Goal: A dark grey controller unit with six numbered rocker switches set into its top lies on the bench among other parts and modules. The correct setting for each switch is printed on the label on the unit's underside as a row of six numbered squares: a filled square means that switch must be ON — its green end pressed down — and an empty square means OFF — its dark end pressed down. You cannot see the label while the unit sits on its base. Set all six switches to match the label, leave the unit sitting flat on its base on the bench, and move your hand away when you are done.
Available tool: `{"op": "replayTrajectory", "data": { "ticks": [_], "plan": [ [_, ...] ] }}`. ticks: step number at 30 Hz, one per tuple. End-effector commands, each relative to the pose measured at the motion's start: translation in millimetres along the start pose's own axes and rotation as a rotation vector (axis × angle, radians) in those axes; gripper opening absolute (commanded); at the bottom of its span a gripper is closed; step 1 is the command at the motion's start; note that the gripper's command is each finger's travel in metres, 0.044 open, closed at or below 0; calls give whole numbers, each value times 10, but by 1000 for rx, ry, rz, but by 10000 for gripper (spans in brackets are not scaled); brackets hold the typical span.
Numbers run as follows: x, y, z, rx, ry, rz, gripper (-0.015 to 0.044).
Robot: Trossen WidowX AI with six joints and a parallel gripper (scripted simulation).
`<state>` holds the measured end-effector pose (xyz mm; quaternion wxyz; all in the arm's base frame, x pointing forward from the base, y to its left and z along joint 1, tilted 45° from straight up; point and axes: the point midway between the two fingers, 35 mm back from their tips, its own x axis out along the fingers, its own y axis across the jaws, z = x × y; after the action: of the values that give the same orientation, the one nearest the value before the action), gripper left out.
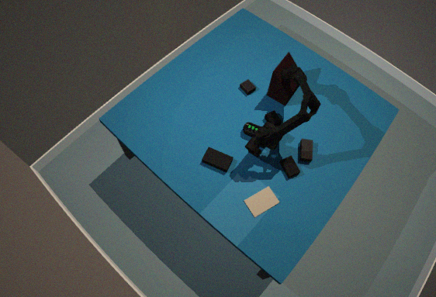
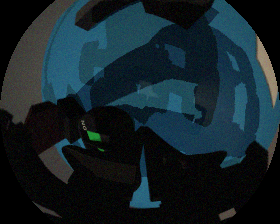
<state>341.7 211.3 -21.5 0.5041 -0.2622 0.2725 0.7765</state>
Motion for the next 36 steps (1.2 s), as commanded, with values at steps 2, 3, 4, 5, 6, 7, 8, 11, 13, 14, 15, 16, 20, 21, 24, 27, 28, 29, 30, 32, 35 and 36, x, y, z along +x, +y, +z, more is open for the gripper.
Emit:
{"op": "replayTrajectory", "data": {
  "ticks": [2, 3, 4, 5, 6, 7, 8, 11, 13, 14, 15, 16, 20, 21, 24, 27, 28, 29, 30, 32, 35, 36],
  "plan": [
    [75, 115, -24, 20, 2, 22, 0],
    [79, 127, -25, 20, 2, 22, 0],
    [82, 139, -25, 20, 2, 22, 0],
    [86, 152, -25, 20, 2, 22, 0],
    [89, 164, -25, 20, 2, 22, 0],
    [93, 177, -25, 20, 2, 22, 0],
    [96, 189, -25, 20, 2, 22, 0],
    [107, 227, -26, 20, 2, 22, 0],
    [114, 252, -27, 20, 2, 22, 0],
    [118, 265, -27, 20, 2, 22, 0],
    [121, 278, -27, 20, 2, 23, 0],
    [125, 291, -27, 21, 2, 23, 0],
    [130, 310, -28, 21, 2, 23, 0],
    [130, 310, -28, 21, 2, 23, 0],
    [130, 310, -28, 21, 2, 23, 0],
    [130, 310, -28, 21, 2, 23, 0],
    [130, 310, -28, 21, 2, 23, 0],
    [130, 310, -28, 21, 2, 23, 0],
    [130, 310, -28, 21, 2, 23, 0],
    [130, 310, -28, 21, 2, 23, 0],
    [130, 310, -28, 21, 2, 23, 0],
    [130, 310, -28, 21, 2, 23, 0]
  ]
}}
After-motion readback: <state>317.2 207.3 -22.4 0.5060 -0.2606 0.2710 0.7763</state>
